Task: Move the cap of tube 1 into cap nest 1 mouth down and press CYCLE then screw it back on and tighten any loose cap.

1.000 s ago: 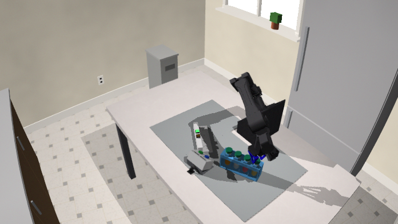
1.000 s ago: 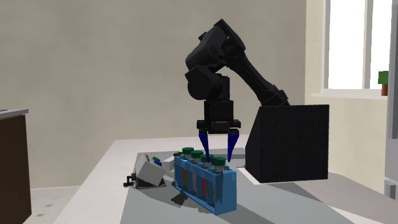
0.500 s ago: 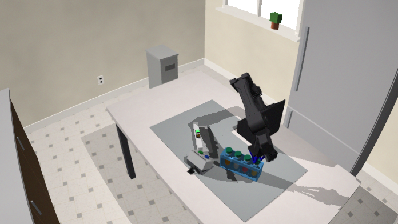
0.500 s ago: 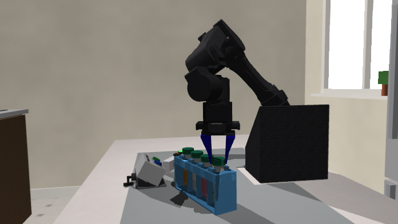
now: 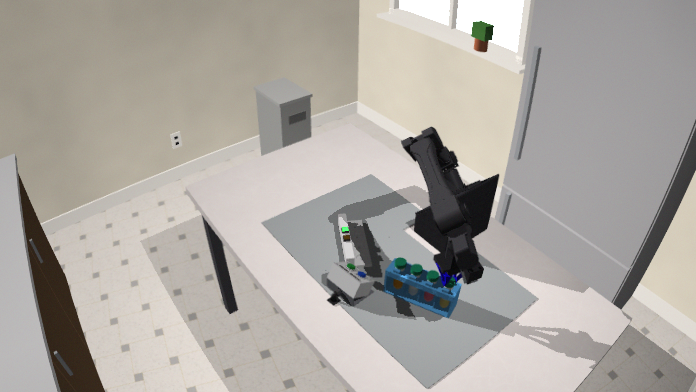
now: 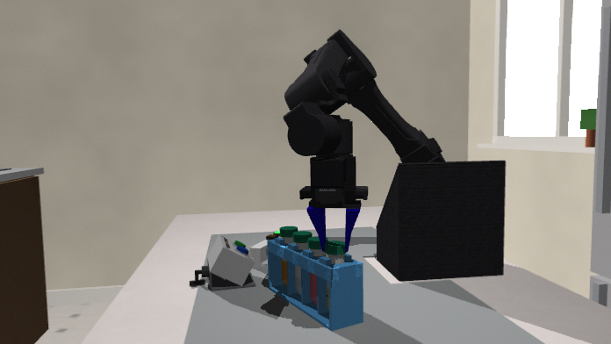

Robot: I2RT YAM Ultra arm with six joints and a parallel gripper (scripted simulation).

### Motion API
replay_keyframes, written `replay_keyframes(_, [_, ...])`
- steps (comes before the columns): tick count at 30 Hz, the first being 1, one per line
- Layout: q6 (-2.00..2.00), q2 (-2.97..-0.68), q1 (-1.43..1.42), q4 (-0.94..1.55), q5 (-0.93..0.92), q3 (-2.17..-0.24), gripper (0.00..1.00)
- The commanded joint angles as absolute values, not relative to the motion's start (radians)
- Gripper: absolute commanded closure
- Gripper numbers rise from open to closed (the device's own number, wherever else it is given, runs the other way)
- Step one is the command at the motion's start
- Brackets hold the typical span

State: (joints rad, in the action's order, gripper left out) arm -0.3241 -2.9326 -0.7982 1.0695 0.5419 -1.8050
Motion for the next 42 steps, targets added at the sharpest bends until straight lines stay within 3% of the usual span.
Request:
replay_keyframes(1, [-0.221,-2.925,-0.803,1.068,0.542,-1.807,1.0])
replay_keyframes(21, [0.378,-2.926,-0.803,1.066,0.542,-1.806,1.0])
replay_keyframes(27, [0.397,-2.926,-0.803,1.066,0.542,-1.806,1.0])
replay_keyframes(28, [0.396,-2.926,-0.802,1.065,0.542,-1.805,0.51])
replay_keyframes(42, [0.318,-2.925,-0.803,1.068,0.541,-1.807,0.51])
